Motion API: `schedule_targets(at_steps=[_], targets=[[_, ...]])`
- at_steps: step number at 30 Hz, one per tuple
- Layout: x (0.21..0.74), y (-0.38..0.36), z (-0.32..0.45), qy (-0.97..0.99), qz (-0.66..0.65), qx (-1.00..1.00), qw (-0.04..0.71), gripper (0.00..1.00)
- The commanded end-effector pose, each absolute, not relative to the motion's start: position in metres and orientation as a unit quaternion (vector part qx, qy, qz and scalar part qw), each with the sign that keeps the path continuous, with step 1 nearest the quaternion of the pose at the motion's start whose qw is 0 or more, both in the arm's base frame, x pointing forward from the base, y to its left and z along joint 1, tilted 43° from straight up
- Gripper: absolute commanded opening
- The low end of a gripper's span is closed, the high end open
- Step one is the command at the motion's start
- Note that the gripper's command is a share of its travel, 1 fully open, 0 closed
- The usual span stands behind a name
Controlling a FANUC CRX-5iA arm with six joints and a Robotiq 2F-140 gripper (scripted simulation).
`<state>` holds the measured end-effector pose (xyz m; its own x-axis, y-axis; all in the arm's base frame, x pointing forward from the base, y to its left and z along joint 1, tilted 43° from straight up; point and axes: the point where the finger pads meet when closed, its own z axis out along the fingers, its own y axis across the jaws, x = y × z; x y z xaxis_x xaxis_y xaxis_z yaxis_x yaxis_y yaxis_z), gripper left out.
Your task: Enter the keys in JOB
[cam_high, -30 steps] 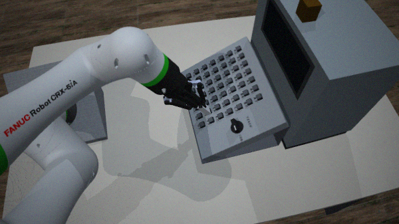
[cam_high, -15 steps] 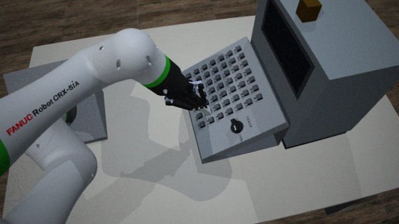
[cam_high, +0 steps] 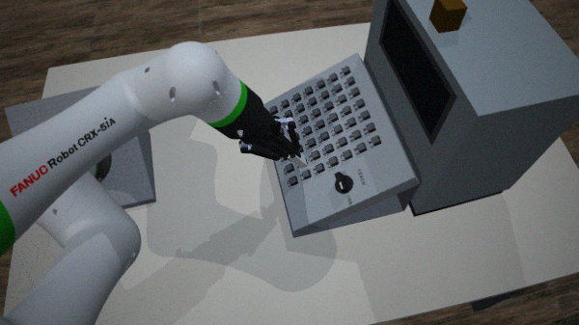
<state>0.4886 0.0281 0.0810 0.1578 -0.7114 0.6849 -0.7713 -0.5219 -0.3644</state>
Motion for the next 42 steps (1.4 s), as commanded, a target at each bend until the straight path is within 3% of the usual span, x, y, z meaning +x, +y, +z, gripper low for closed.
schedule_targets(at_steps=[1,42], targets=[[0.489,0.028,0.081,-0.488,0.428,0.760,0.035,0.00],[0.470,0.043,0.100,-0.488,0.428,0.760,0.035,0.00]])
